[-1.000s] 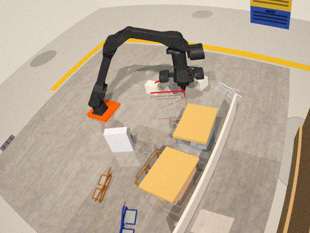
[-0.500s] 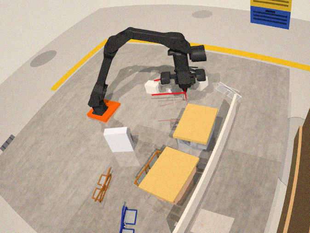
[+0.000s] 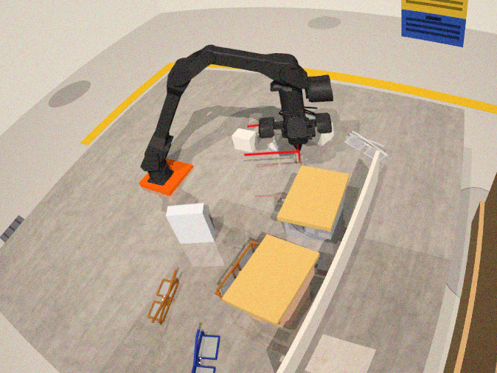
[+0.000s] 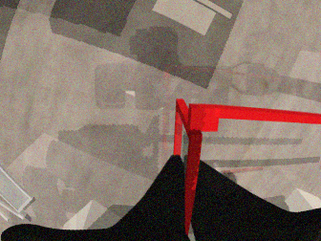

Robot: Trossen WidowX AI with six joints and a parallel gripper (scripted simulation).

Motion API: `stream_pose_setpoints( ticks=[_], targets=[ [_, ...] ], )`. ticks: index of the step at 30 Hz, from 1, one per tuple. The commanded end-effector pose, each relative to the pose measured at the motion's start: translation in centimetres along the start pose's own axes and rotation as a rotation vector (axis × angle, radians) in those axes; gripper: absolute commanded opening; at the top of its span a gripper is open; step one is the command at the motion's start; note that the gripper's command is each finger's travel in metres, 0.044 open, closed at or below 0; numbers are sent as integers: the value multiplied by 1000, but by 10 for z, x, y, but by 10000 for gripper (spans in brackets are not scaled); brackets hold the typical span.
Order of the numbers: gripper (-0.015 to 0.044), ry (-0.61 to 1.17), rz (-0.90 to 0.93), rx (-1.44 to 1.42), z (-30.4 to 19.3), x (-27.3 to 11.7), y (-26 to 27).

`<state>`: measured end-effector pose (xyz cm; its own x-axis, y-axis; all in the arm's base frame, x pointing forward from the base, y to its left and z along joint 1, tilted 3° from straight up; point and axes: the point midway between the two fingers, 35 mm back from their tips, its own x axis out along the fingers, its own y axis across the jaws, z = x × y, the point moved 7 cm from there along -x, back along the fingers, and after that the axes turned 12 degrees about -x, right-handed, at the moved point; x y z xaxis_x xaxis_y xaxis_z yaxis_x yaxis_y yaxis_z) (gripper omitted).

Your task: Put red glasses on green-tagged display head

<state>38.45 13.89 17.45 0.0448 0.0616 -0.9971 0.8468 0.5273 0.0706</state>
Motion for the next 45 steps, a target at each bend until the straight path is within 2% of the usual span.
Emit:
stream_pose_setpoints(
  ticks=[1,28,45],
  targets=[
    [0,-1,2,-1,4,0,0],
    [0,0,2,-1,-5,-2,3],
    [0,0,2,-1,-10,-60,3]
  ],
)
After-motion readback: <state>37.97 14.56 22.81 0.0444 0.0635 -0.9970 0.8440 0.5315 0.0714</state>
